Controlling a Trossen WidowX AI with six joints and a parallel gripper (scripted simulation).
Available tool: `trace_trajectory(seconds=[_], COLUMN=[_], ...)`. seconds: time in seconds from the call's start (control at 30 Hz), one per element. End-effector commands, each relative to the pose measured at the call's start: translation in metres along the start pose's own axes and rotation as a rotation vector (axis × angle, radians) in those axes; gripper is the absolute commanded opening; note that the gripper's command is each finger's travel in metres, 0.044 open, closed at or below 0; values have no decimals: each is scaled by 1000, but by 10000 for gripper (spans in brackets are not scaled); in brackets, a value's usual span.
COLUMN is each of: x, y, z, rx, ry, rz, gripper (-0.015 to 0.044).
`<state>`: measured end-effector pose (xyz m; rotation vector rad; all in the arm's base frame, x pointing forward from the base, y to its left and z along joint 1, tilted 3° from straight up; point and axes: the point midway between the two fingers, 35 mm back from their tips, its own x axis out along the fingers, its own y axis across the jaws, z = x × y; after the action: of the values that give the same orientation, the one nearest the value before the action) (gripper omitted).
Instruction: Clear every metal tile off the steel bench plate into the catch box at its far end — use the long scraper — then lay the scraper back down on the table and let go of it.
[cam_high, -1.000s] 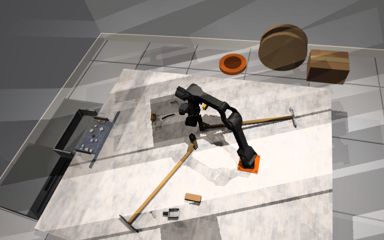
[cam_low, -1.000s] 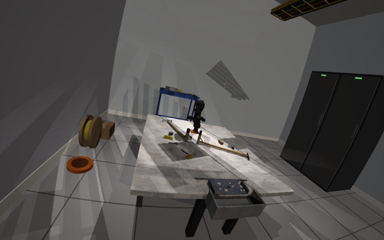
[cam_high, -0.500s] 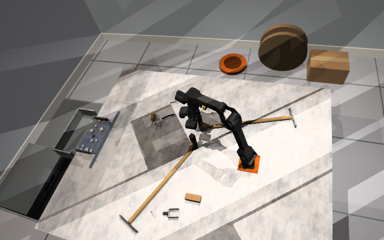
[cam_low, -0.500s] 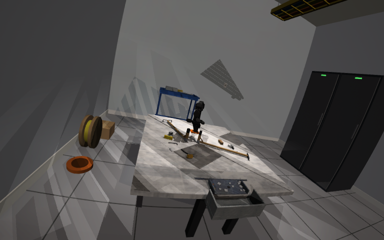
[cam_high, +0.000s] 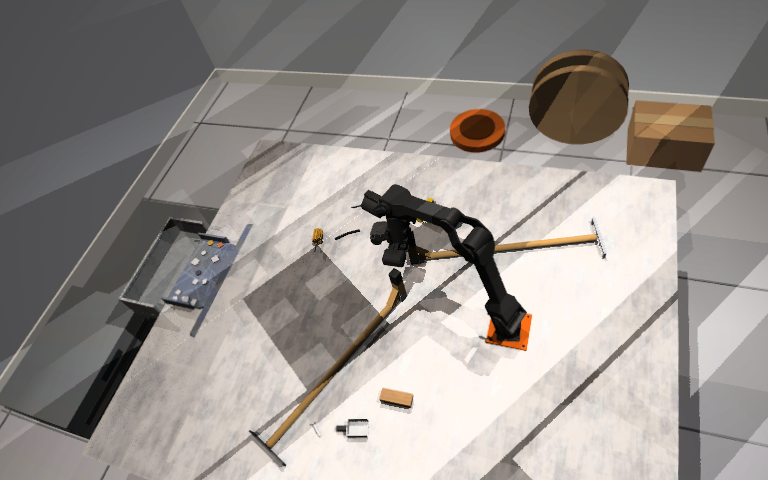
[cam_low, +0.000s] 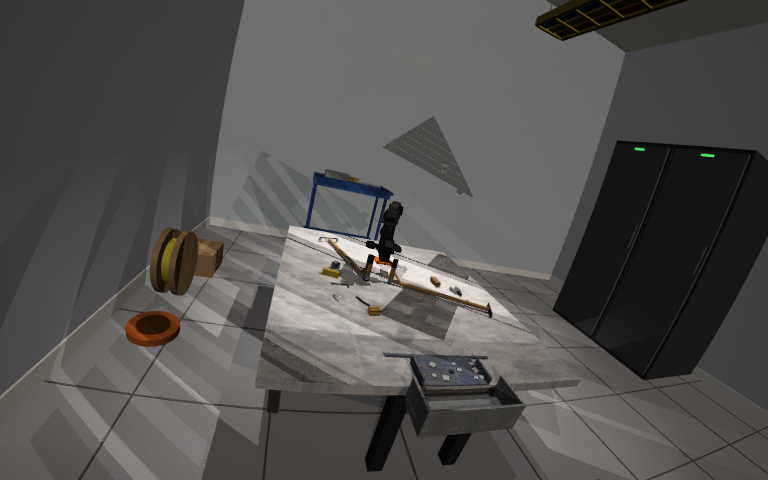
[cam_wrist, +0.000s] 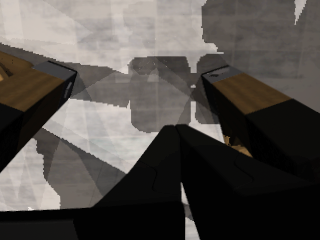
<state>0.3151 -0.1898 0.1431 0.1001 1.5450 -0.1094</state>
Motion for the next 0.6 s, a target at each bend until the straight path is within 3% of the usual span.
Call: trace_trajectory(seconds=[0.0,0.57], x=[7,40], y=[0,1], z=[-1,-6], rx=[6,14], ry=[8,34], rz=[-6,-13], gripper=[0,0])
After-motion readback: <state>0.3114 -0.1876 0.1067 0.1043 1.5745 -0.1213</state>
